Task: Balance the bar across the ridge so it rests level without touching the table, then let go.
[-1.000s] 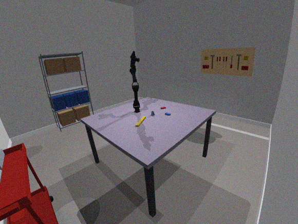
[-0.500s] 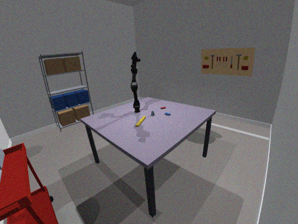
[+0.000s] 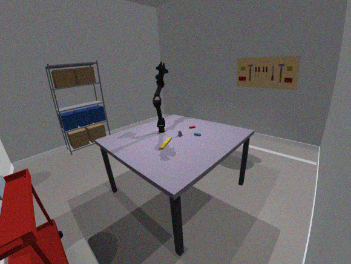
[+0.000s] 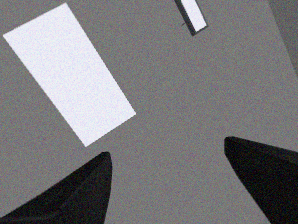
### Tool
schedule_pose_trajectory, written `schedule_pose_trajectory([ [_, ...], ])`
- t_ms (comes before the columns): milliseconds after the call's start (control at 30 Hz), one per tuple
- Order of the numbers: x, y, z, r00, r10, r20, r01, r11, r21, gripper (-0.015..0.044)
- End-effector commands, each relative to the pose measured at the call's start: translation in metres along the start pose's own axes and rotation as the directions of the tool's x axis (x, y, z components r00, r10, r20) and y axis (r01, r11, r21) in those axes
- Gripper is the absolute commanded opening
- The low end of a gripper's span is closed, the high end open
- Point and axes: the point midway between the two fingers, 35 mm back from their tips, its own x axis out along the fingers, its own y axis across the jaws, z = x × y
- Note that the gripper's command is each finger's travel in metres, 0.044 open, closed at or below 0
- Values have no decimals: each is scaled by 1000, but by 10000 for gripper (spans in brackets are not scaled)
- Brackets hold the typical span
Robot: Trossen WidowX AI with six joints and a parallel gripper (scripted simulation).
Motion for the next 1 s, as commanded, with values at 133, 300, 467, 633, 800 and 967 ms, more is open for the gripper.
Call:
schedule_pose_trajectory([
  [133, -1, -29, 18, 996, -85, 16, 87, 983, -159, 315],
  [300, -3, -45, 33, 990, -136, 41, 142, 958, -250, 315],
  [467, -5, -64, 50, 979, -191, 70, 204, 919, -338, 315],
  [633, -9, -83, 71, 963, -247, 110, 270, 864, -425, 315],
  [800, -14, -101, 95, 940, -301, 159, 339, 794, -505, 315],
  [967, -20, -115, 122, 913, -345, 217, 406, 716, -569, 315],
])
